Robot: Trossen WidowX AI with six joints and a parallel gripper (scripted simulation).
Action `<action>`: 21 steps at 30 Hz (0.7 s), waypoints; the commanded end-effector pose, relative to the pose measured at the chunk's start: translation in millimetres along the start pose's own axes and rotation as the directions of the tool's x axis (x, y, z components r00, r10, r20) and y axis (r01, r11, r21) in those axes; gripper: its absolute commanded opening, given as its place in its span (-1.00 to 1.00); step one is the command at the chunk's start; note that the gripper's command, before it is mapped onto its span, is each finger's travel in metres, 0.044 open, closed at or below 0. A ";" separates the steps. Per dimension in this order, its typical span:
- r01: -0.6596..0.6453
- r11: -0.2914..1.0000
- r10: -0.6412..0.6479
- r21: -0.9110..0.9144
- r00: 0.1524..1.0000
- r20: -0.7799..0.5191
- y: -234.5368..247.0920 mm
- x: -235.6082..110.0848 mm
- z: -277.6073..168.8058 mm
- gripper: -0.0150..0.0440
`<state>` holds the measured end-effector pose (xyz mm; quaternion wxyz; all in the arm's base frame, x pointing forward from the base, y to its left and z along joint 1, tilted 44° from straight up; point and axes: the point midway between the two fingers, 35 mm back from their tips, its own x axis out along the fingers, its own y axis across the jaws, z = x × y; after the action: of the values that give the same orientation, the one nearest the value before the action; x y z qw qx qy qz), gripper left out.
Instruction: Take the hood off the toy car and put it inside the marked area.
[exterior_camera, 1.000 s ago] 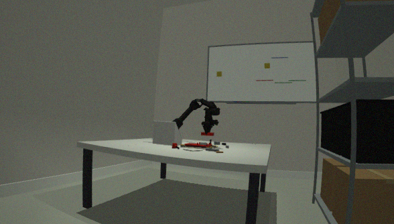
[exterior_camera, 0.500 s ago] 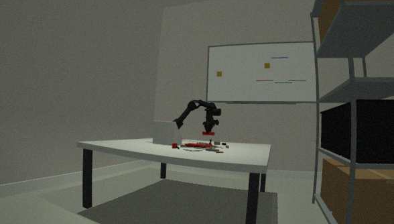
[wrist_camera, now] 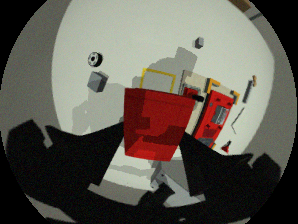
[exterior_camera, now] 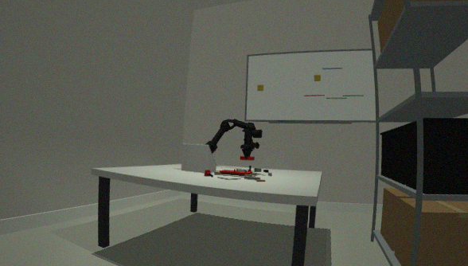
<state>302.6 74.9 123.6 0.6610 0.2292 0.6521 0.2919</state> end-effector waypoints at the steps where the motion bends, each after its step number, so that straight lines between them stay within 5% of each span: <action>1: -0.005 1.000 0.005 0.008 1.000 -0.002 2.4 2.0 -2.1 -0.49; 21: -0.003 1.000 0.003 0.008 1.000 -0.002 1.9 17.2 -0.6 -0.49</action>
<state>302.3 85.6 115.5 0.6614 0.2287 0.6520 0.2916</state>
